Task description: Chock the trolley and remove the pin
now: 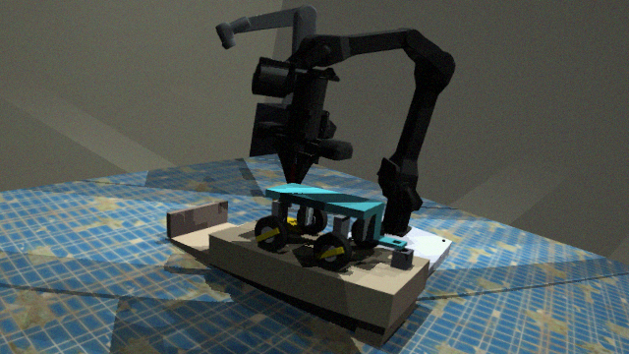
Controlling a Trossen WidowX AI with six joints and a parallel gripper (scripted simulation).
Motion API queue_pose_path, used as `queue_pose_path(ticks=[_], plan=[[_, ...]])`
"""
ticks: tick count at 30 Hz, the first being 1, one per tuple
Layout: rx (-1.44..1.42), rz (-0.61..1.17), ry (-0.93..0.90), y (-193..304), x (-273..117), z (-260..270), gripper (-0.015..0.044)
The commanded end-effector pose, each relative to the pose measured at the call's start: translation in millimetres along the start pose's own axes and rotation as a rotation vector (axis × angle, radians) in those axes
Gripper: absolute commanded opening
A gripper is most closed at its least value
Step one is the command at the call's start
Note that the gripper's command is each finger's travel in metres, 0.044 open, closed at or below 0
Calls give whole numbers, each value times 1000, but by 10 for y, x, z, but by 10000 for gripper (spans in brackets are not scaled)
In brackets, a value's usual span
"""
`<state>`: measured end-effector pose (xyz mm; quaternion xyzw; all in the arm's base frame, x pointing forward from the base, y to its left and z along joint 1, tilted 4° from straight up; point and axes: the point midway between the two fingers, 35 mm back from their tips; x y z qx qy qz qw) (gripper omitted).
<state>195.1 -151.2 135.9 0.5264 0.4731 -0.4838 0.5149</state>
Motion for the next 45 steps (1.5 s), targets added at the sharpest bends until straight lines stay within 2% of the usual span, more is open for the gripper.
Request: queue_pose_path(ticks=[1,11,24,31,45], plan=[[4,-3,-32,-12,43,1,0],[4,7,-162,10,322,111,0],[4,8,-168,5,648,275,0],[4,8,-168,10,651,238,184],[4,8,-167,28,673,144,190]])
Point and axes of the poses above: the point midway between the two fingers, 35 mm back from their tips, its own x axis out along the fingers, its own z axis across the jaws, y = z × x, and after that the axes turned 2 degrees about x, right-handed
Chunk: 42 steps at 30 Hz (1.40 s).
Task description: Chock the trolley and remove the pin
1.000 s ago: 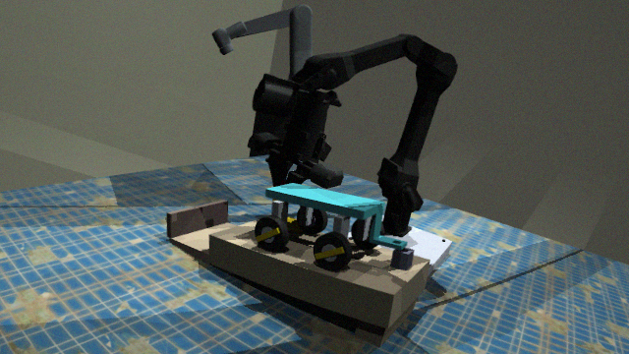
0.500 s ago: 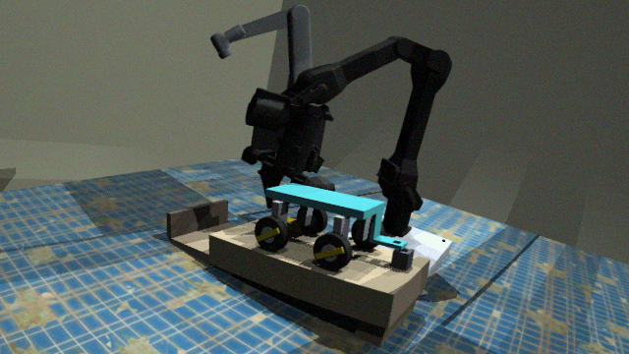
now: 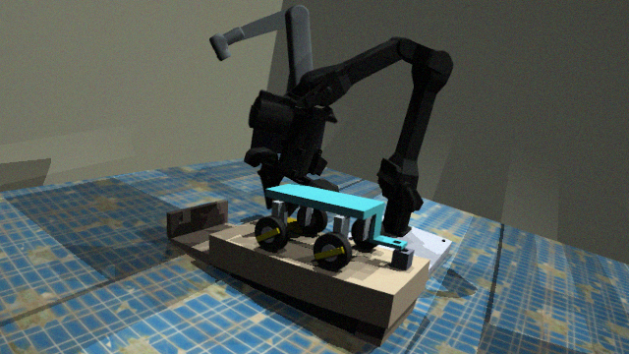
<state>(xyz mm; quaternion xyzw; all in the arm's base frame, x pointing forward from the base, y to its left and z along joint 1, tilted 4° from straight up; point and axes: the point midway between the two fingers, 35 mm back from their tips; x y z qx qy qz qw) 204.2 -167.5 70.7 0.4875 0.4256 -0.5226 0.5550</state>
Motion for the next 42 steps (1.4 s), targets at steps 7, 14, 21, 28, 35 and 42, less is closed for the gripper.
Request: queue_pose_path(ticks=[7,14,21,28,35,42], plan=[[4,-4,-1,-5,19,-63,190],[4,-4,-1,0,28,-104,190],[4,-4,0,4,39,-143,190],[4,-4,0,7,52,-180,190],[4,-4,0,9,67,-214,190],[4,-4,1,11,83,-248,190]])
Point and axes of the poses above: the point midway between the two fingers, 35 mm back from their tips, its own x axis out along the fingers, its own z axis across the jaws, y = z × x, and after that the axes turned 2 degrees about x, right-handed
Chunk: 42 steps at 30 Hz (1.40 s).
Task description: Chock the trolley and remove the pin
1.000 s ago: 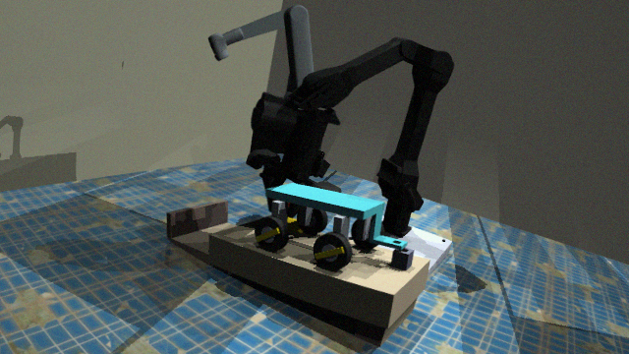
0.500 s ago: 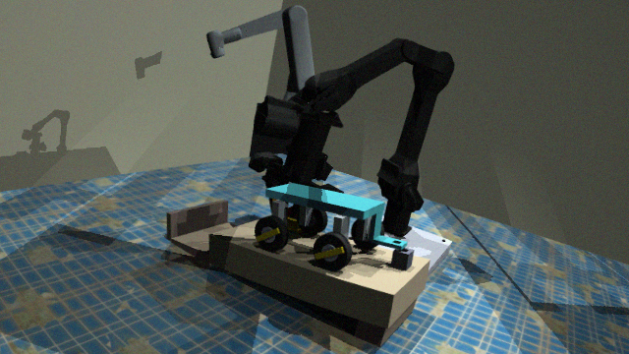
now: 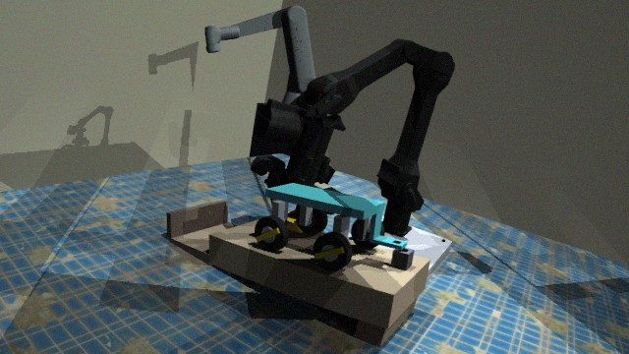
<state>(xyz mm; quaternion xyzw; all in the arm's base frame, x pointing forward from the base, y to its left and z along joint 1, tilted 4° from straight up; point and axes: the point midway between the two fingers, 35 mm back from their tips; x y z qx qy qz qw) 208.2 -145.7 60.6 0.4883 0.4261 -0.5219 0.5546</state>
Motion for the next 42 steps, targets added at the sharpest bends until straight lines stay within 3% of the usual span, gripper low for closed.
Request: queue_pose_path(ticks=[1,25,31,42], plan=[[4,-5,-2,-15,19,-20,190],[4,-5,-1,-28,84,-120,190],[0,1,1,-5,66,-109,340],[1,0,0,-7,22,-103,340]])
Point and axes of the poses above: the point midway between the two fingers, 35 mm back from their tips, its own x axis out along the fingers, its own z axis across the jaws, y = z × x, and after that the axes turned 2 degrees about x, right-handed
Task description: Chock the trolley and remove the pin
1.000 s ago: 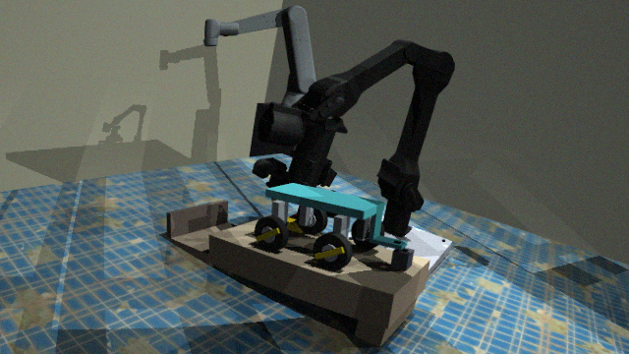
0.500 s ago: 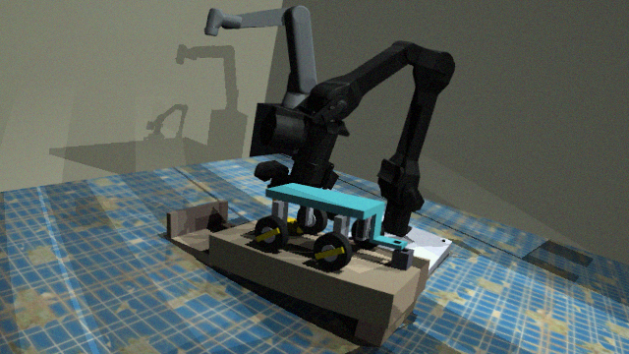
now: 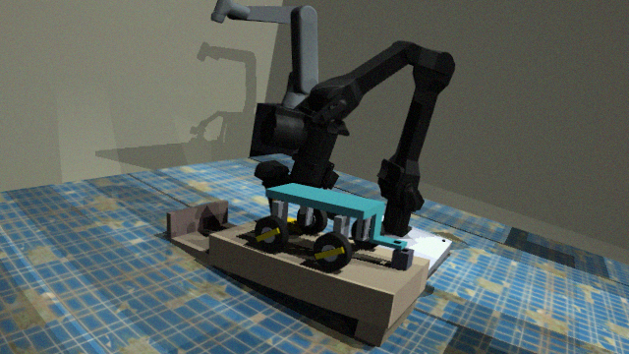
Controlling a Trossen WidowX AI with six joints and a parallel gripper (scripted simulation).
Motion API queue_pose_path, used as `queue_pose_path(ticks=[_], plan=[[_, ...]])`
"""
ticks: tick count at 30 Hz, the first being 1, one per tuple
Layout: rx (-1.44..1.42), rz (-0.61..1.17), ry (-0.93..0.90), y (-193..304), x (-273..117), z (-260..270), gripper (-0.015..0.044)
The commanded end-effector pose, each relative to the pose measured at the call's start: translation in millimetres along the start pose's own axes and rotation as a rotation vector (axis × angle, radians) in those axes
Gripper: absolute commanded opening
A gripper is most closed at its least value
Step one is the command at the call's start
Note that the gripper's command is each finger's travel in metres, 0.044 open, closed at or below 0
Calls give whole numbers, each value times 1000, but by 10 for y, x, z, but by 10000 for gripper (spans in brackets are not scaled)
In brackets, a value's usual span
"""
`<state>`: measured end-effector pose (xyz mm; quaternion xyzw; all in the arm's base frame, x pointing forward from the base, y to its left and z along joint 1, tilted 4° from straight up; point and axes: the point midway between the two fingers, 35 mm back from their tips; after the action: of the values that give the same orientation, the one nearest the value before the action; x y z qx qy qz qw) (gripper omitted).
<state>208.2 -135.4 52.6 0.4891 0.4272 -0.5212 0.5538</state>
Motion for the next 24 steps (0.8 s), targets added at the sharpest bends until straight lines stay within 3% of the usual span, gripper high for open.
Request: queue_pose_path(ticks=[1,4,8,24], plan=[[2,-1,-3,1,-75,15,340],[3,-4,-4,-22,-201,21,340],[4,-4,-4,-35,-326,32,440],[4,-5,-5,-52,-821,115,440]])
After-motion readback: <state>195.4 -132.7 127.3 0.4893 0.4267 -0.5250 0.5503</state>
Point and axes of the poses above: the point midway between the two fingers, 35 mm back from their tips, its own x axis out along the fingers, its own z axis across the jaws, y = z × x, and after that the axes turned 2 degrees about x, right-handed
